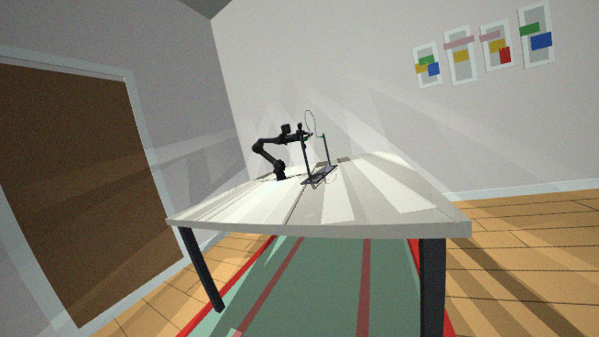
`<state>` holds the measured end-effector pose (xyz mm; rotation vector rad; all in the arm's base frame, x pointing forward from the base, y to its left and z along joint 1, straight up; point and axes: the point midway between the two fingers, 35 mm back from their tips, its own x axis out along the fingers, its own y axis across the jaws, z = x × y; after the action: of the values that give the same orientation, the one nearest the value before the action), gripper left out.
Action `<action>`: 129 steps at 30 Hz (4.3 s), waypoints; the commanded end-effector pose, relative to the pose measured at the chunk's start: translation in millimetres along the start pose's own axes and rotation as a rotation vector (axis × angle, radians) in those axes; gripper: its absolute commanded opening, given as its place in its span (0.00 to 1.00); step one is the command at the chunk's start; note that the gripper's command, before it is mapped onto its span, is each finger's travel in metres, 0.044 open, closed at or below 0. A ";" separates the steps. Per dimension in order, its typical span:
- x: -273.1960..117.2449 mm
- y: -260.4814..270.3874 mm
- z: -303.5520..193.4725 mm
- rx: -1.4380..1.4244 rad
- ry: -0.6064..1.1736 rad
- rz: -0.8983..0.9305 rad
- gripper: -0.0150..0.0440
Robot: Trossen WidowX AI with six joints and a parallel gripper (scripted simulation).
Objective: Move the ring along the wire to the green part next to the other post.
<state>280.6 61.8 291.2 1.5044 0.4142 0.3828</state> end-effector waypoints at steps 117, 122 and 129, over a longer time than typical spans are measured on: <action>-9.1 71.6 26.2 -0.263 -0.109 -0.253 0.00; -9.4 69.4 26.8 -0.320 -0.113 -0.288 0.00; -10.0 66.6 27.8 -0.400 -0.119 -0.337 0.00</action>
<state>286.0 35.7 356.9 1.0807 0.4616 0.1081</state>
